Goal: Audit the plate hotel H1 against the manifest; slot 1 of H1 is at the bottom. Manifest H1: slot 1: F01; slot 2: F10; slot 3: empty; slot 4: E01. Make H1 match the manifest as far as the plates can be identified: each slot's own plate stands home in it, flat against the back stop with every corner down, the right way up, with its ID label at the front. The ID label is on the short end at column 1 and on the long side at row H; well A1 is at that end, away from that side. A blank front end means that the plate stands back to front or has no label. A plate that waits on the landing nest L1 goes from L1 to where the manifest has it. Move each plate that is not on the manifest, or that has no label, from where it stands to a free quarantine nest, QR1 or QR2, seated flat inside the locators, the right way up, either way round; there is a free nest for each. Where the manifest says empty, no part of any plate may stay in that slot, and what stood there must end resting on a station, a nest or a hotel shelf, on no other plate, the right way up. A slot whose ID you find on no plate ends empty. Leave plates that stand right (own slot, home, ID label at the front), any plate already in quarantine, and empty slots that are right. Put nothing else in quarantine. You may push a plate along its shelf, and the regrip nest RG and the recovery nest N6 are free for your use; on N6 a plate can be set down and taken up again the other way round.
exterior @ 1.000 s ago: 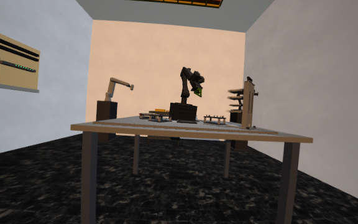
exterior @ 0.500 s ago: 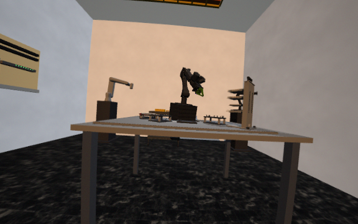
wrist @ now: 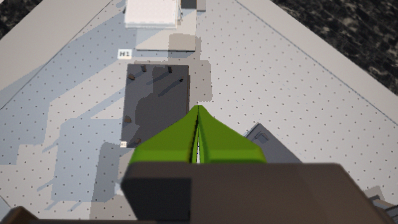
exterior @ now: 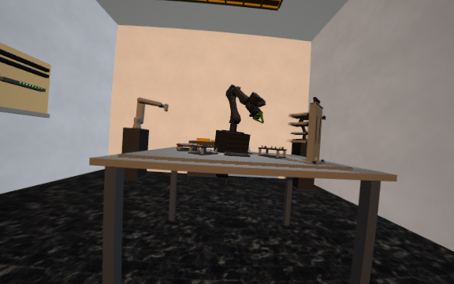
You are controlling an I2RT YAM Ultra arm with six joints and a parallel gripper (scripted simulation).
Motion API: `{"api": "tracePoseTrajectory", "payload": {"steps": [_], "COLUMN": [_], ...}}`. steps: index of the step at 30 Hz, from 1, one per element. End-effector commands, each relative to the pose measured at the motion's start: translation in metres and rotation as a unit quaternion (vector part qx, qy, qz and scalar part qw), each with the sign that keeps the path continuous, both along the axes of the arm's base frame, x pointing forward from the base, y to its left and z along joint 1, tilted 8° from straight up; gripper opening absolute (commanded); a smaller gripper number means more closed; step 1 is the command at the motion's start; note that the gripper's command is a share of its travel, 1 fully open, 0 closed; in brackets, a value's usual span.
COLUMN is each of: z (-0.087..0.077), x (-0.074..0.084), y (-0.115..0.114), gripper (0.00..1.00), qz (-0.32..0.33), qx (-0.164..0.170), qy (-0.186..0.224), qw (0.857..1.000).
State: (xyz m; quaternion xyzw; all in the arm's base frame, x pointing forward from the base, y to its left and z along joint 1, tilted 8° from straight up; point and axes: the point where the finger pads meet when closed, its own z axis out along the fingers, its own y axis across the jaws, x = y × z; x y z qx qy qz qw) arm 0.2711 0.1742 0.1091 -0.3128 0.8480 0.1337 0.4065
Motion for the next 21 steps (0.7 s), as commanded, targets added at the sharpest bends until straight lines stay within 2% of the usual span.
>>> {"api": "tracePoseTrajectory", "payload": {"steps": [1, 21], "z": [0.011, 0.011], "x": [0.004, -0.023], "y": [0.008, 0.063], "gripper": [0.00, 0.00], "qz": [-0.014, -0.014], "qx": [0.012, 0.013], "qy": [-0.017, -0.016], "qw": [1.000, 1.000]}}
